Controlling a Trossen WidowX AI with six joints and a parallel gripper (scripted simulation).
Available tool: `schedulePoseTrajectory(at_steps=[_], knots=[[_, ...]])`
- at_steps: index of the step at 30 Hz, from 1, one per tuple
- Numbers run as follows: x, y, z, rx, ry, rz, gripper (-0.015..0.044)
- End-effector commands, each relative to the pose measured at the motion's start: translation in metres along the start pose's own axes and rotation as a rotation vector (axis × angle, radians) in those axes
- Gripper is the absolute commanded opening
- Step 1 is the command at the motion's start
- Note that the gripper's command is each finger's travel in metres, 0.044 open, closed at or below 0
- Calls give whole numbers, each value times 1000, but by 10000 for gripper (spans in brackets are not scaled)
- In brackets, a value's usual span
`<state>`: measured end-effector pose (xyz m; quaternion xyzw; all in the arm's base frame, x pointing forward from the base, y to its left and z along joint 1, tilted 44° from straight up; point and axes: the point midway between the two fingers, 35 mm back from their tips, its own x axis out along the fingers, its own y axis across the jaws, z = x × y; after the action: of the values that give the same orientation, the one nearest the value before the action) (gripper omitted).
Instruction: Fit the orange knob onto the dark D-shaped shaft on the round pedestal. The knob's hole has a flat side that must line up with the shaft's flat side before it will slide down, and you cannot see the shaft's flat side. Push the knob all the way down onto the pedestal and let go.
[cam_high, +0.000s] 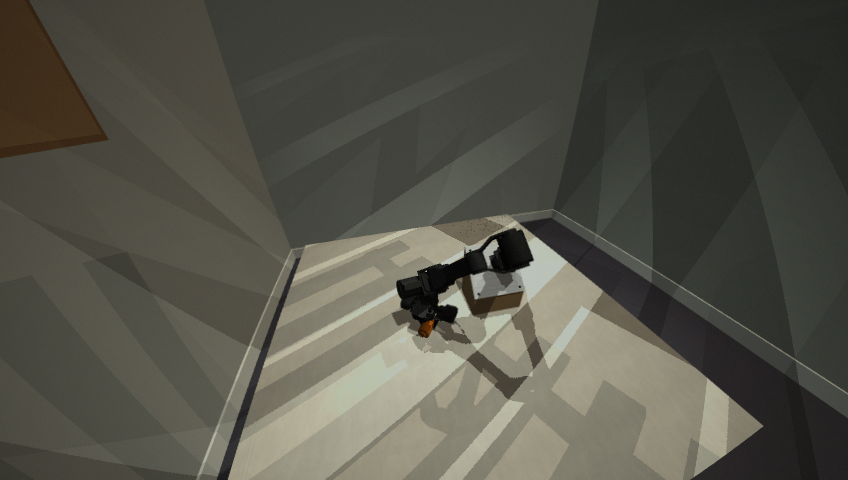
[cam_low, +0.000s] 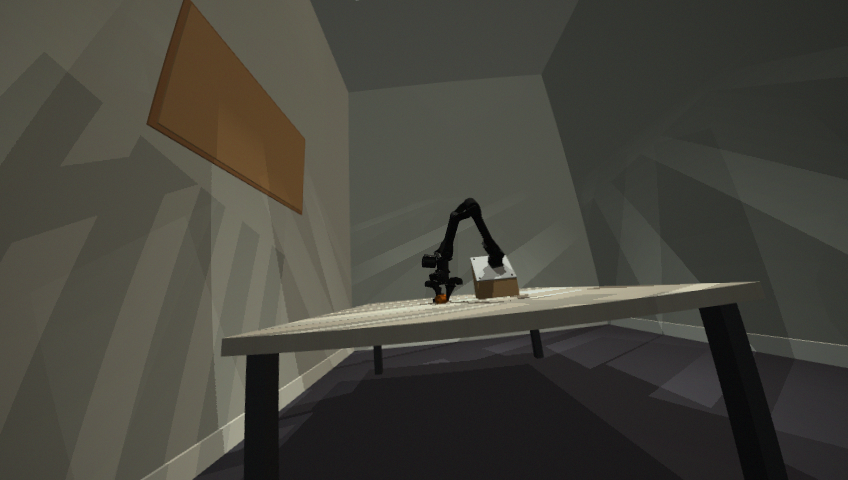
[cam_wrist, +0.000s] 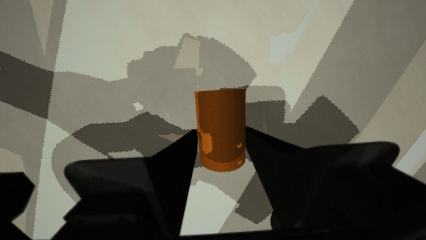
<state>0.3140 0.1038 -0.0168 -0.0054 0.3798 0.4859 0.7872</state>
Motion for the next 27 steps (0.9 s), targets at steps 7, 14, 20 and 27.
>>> schedulePoseTrajectory(at_steps=[7,14,20,27], knots=[[0,0,0,3,10,-3,179],[-4,0,7,0,121,-2,179],[-6,0,11,-1,194,-1,179],[-8,0,17,-1,285,-1,179]])
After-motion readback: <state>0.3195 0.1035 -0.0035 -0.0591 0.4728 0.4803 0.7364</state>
